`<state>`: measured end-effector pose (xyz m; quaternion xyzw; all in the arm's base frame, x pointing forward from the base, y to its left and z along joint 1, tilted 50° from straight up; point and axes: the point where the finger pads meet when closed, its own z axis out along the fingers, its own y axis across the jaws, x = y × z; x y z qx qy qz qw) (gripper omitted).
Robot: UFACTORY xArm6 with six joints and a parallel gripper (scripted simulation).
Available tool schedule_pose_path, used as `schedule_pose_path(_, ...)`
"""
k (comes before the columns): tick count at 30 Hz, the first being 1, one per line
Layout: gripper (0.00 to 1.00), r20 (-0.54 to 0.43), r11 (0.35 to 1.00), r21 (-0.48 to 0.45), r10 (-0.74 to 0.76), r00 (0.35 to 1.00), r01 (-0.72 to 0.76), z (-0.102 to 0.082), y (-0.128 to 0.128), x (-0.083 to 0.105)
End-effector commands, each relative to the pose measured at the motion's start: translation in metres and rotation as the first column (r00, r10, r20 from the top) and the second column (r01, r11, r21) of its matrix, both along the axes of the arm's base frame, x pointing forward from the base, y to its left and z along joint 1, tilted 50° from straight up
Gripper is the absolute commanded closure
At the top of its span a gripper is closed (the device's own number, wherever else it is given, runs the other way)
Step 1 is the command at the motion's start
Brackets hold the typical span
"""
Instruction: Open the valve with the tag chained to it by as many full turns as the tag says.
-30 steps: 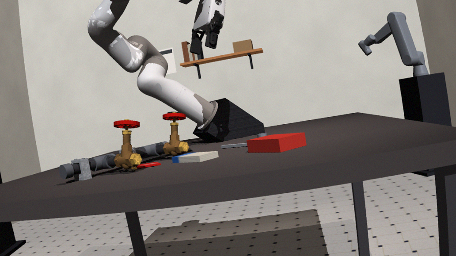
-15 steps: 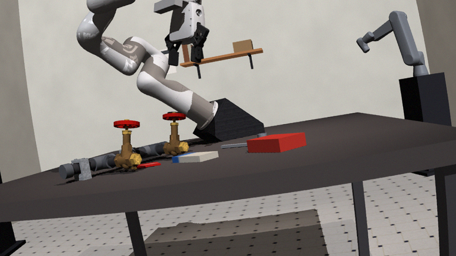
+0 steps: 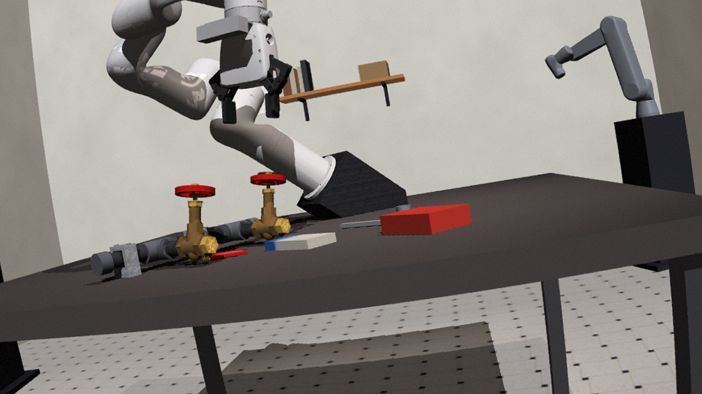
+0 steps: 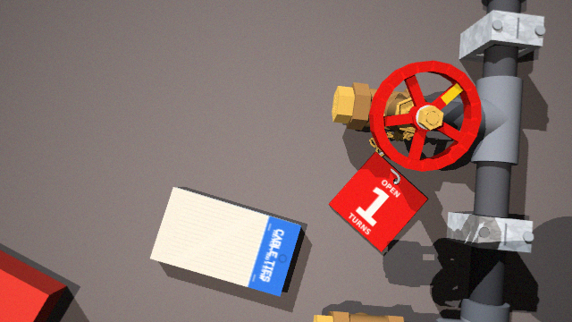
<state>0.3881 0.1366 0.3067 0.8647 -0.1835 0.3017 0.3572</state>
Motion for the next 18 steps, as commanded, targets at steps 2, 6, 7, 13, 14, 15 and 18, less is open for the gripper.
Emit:
schedule_pose_path(2,0.0,-0.085,0.998,0.004,0.07,0.994,-0.07,0.012,-0.021,0.007)
schedule_pose_path(6,0.0,-0.134,0.993,0.003,0.114,0.984,-0.115,0.019,-0.036,0.01)
schedule_pose_path(7,0.0,-0.147,0.992,0.003,0.127,0.981,-0.128,0.021,-0.04,0.011)
schedule_pose_path(13,0.0,-0.214,0.98,0.001,0.196,0.957,-0.2,0.033,-0.064,0.014)
schedule_pose_path(14,0.0,-0.221,0.978,0.001,0.203,0.954,-0.208,0.034,-0.066,0.014)
schedule_pose_path(15,0.0,-0.226,0.977,0.0,0.209,0.951,-0.215,0.035,-0.068,0.014)
schedule_pose_path(18,0.0,-0.23,0.976,0.0,0.214,0.949,-0.219,0.036,-0.07,0.014)
